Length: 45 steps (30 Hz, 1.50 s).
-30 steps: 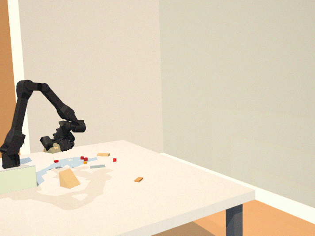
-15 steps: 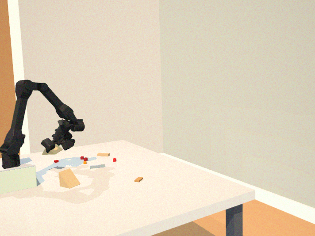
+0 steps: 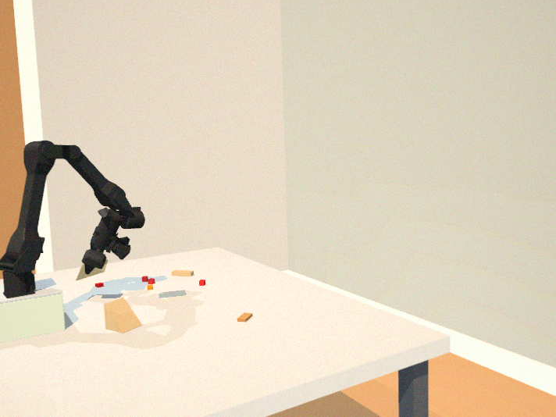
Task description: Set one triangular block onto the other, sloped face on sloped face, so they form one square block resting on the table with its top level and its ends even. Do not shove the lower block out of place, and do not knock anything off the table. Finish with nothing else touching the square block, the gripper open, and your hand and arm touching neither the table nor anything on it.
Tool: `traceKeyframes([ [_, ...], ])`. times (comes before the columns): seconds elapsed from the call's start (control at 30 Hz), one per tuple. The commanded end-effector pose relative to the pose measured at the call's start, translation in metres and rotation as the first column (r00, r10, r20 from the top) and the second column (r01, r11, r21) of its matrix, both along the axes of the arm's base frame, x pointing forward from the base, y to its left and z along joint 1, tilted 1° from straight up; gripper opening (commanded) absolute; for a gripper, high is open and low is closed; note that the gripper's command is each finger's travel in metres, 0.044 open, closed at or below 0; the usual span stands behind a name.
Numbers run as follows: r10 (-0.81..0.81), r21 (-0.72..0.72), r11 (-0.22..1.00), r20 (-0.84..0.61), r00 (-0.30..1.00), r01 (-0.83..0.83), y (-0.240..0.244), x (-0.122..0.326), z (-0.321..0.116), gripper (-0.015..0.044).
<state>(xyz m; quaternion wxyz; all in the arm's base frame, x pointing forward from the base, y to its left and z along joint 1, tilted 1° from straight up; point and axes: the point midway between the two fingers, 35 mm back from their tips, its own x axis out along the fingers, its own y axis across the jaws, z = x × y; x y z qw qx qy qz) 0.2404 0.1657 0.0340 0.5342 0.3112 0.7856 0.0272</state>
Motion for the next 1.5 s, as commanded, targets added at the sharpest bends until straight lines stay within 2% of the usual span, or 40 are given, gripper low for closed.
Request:
traceKeyframes([
  [0.0, 0.140, -0.009, 0.990, 0.094, 0.986, -0.140, 0.0017, -0.0008, 0.0014, 0.0000],
  [0.33, 0.424, -0.066, 0.904, 0.255, 0.869, -0.422, 0.0038, -0.0024, 0.0009, 0.0000],
  [0.67, 0.666, -0.161, 0.733, 0.368, 0.649, -0.661, 0.0057, -0.0033, 0.0014, 0.0000],
  [1.07, 0.857, -0.301, 0.434, 0.429, 0.286, -0.849, 0.0080, -0.0036, 0.0034, 0.0000],
  [1.47, 0.904, -0.434, 0.073, 0.409, -0.124, -0.898, 0.0105, -0.0032, 0.0070, 0.0000],
])
